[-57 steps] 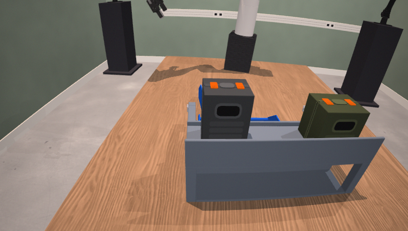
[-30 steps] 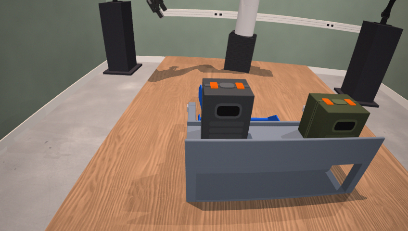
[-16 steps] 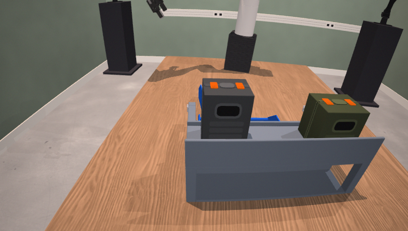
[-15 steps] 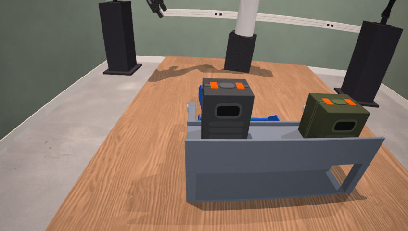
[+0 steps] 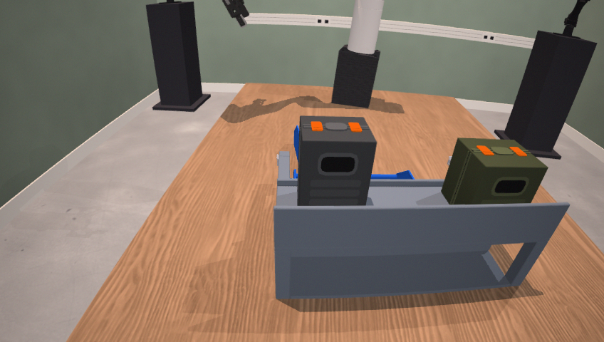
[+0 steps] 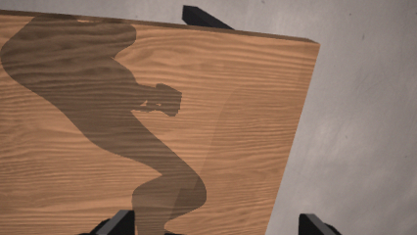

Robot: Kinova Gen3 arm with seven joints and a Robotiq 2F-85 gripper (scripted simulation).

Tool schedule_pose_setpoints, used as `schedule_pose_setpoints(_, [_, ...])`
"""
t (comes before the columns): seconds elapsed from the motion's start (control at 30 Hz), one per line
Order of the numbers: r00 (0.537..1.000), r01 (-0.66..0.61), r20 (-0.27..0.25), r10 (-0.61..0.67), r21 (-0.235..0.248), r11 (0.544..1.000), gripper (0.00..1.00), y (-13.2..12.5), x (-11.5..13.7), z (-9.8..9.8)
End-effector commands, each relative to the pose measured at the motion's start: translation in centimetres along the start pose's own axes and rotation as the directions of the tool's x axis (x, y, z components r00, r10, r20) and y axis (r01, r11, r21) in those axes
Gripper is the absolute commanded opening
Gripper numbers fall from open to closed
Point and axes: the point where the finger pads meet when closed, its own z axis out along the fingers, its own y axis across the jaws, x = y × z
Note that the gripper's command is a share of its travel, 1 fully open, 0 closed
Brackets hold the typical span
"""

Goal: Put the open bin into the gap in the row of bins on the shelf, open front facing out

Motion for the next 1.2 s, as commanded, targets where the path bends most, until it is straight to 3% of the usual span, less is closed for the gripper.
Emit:
schedule_pose_setpoints(0.0, [0.985, 0.149, -0.085, -0.148, 0.011, 0.989, 1.0, -2.7, -2.0, 0.6])
schedule_pose_setpoints(0.33, [0.985, 0.149, -0.085, -0.148, 0.011, 0.989, 1.0, -2.7, -2.0, 0.6])
schedule_pose_setpoints(0.5, [0.909, 0.37, -0.207, -0.362, 0.0, 0.929, 1.0, -6.6, -5.1, 1.5])
schedule_pose_setpoints(0.9, [0.909, 0.37, -0.207, -0.362, 0.0, 0.929, 1.0, -6.6, -5.1, 1.5])
schedule_pose_setpoints(1.07, [0.771, 0.569, -0.321, -0.55, -0.04, 0.821, 1.0, -10.5, -8.1, 2.4])
schedule_pose_setpoints(1.17, [0.771, 0.569, -0.321, -0.55, -0.04, 0.821, 1.0, -10.5, -8.1, 2.4])
